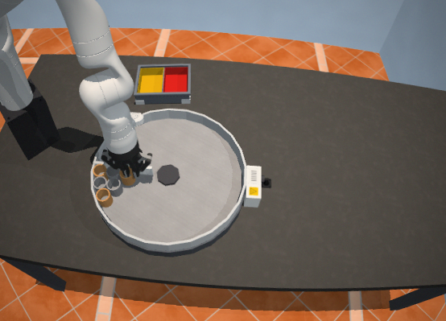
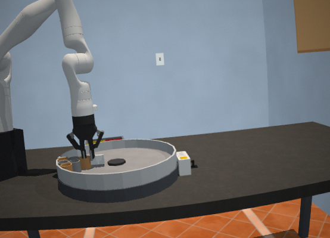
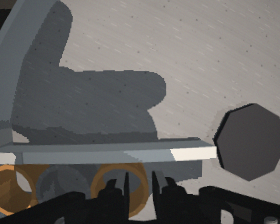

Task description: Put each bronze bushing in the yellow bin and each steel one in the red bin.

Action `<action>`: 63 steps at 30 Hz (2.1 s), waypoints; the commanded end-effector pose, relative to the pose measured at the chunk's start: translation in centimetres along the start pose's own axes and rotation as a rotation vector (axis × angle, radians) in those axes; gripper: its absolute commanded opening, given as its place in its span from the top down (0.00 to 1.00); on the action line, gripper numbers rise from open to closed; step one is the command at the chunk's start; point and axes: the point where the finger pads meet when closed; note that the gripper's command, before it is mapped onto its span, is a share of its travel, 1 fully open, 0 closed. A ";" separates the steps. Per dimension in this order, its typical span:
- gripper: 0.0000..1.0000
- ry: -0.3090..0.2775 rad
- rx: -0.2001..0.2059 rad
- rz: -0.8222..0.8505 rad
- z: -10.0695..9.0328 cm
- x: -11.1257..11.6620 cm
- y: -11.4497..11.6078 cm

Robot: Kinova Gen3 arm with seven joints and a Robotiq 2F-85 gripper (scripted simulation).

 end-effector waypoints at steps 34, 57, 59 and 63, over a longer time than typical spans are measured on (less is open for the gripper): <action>1.00 -0.002 -0.003 0.001 0.7 -0.1 0.1; 1.00 -0.002 -0.003 0.000 0.7 -0.1 0.1; 1.00 -0.002 -0.003 0.000 0.7 -0.1 0.1; 1.00 -0.002 -0.003 0.000 0.7 -0.1 0.1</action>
Point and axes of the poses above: the point where the finger pads meet when closed, its own z axis out along the fingers, its own y axis across the jaws, x = y × z, and after that the axes turned 15 degrees about -z, right-handed
